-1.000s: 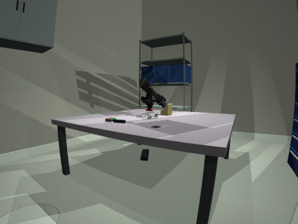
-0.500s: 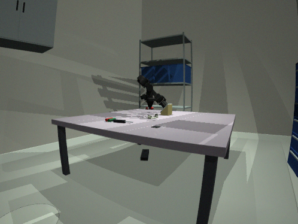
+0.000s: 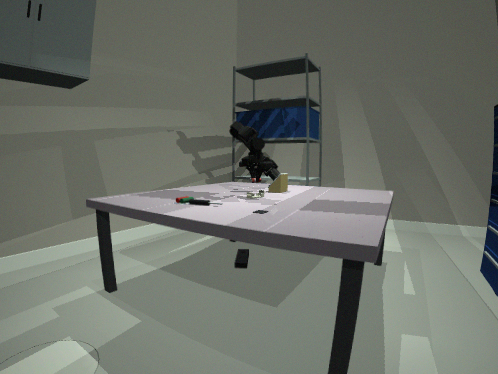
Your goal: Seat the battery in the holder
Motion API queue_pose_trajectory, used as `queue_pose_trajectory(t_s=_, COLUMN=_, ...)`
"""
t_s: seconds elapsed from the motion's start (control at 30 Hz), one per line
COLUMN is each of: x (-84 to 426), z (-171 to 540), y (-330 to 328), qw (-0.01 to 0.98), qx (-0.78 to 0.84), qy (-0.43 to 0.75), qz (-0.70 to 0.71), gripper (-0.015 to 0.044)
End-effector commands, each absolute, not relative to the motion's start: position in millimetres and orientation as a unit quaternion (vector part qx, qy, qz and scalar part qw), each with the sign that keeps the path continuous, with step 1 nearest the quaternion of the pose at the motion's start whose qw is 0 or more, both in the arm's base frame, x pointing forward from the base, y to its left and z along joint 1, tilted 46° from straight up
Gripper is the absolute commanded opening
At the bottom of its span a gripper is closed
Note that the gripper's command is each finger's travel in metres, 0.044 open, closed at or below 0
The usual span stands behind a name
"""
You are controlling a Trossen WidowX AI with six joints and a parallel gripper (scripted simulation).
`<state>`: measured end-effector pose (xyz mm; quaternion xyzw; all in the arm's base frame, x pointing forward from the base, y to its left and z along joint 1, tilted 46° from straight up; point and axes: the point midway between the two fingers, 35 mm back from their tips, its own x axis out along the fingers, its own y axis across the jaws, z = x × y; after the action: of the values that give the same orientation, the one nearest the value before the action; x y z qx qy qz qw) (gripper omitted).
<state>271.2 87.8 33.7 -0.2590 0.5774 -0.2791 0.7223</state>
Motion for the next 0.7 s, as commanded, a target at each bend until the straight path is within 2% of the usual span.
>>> queue_pose_trajectory(t_s=0.0, x=276, z=30, y=95, qw=0.715, qx=-0.279, qy=0.586, qz=-0.261, gripper=0.0070)
queue_pose_trajectory(t_s=0.67, x=275, z=2, y=66, qw=0.632, qx=-0.245, qy=0.669, qz=-0.303, gripper=0.0070)
